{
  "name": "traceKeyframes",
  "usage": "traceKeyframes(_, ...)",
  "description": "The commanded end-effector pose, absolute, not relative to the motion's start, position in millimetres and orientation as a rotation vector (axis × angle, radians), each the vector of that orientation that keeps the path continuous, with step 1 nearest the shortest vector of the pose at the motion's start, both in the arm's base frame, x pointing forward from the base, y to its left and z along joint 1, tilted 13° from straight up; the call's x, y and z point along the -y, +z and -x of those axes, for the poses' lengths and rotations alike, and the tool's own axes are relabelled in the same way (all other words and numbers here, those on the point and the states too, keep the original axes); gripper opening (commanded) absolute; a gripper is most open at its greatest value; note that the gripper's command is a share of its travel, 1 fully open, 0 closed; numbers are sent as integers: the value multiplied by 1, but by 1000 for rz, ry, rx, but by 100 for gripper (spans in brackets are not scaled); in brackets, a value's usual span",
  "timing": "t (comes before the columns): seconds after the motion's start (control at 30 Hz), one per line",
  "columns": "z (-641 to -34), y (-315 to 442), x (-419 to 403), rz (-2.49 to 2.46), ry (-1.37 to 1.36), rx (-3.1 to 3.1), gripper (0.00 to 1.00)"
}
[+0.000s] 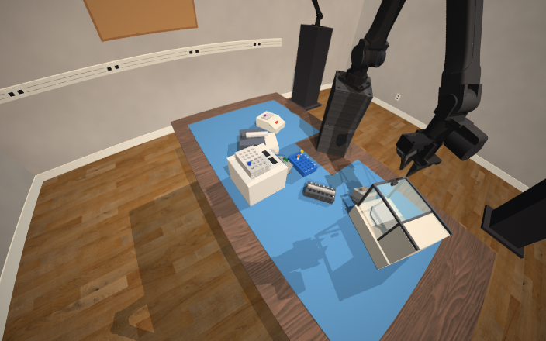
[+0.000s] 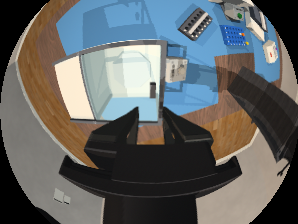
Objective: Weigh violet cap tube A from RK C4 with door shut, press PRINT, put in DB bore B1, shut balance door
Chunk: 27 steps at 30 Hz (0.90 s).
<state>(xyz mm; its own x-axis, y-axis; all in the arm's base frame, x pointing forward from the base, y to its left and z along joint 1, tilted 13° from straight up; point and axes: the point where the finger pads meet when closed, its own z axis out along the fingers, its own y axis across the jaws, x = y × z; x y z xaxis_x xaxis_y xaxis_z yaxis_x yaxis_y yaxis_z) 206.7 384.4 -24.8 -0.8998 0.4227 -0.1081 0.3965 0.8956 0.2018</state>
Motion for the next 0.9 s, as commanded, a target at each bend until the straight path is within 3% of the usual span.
traceKeyframes(0.0, -210, -17, -392, -638, 295, -2902, 30)
traceKeyframes(0.8, -210, -17, -392, -638, 295, -2902, 30)
traceKeyframes(0.83, -210, -20, -400, -631, 278, -2910, 0)
traceKeyframes(0.87, -210, -20, -401, -631, 282, -2909, 0)
